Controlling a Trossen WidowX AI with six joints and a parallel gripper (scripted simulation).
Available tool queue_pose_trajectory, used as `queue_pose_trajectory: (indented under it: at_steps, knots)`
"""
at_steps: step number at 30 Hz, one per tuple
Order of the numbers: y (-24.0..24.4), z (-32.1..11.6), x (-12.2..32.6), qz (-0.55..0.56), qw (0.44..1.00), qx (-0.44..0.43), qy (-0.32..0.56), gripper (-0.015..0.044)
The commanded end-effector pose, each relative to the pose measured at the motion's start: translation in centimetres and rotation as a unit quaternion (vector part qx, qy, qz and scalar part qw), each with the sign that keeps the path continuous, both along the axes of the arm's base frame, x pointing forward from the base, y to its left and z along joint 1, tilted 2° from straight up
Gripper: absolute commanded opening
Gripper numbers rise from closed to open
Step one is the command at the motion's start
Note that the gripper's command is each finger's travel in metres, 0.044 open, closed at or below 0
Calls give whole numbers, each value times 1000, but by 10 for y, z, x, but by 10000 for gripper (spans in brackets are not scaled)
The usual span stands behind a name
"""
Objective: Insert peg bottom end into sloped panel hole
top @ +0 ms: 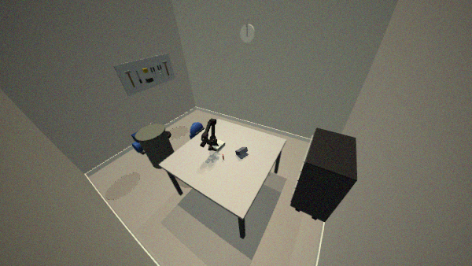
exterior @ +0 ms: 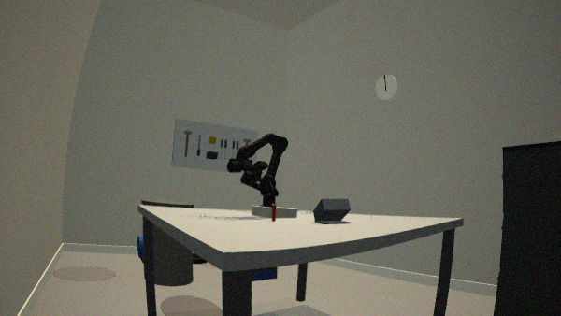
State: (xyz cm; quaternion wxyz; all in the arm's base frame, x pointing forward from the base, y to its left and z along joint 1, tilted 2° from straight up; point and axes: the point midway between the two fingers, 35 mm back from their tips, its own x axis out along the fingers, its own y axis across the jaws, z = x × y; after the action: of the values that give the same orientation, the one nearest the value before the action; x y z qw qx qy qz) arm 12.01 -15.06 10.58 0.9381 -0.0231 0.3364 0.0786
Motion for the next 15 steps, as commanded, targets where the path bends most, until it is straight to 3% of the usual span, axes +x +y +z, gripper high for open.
queue_pose_trajectory:
  at_steps: [1,15]
  knots:
    - [-4,-1,3,17,999,5,30,440]
    - [-8,-9,17,66,990,16,120,440]
